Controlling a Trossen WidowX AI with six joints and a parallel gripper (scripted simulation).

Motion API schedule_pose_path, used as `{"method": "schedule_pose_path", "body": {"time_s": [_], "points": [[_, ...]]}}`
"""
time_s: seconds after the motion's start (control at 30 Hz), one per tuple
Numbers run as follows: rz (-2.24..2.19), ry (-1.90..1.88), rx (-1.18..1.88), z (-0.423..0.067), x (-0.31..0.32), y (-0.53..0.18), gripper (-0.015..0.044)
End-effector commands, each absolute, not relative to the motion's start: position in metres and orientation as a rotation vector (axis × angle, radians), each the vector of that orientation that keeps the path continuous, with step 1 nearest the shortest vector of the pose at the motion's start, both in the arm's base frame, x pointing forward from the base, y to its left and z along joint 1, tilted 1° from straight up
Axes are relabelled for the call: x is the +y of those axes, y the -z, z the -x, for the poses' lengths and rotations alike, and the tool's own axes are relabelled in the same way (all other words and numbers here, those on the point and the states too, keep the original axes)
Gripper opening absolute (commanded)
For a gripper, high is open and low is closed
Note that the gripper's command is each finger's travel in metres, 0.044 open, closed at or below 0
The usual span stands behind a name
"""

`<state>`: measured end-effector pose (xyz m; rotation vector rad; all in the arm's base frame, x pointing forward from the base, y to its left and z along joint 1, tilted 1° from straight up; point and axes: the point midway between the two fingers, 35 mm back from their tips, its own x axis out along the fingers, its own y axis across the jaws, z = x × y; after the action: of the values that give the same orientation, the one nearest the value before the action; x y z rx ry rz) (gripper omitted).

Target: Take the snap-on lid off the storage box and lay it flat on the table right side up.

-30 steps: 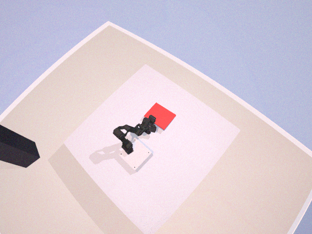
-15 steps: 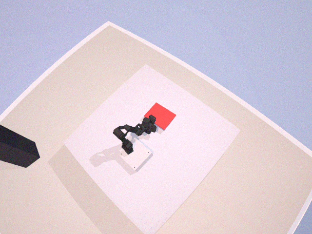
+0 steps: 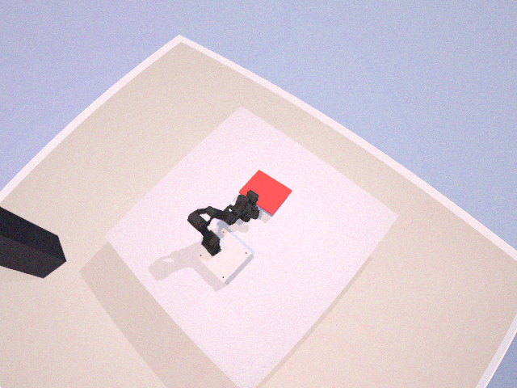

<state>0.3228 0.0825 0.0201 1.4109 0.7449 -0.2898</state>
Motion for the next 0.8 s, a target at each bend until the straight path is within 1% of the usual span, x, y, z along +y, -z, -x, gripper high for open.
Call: {"method": "schedule_pose_path", "body": {"time_s": [0.0, 0.33, 0.77], "points": [[-1.411, 0.291, 0.745, -0.323, 0.083, -0.020, 0.0000], [-1.411, 0.291, 0.745, -0.324, 0.083, -0.020, 0.0000], [-1.412, 0.293, 0.744, -0.325, 0.083, -0.037, 0.0000]]}}
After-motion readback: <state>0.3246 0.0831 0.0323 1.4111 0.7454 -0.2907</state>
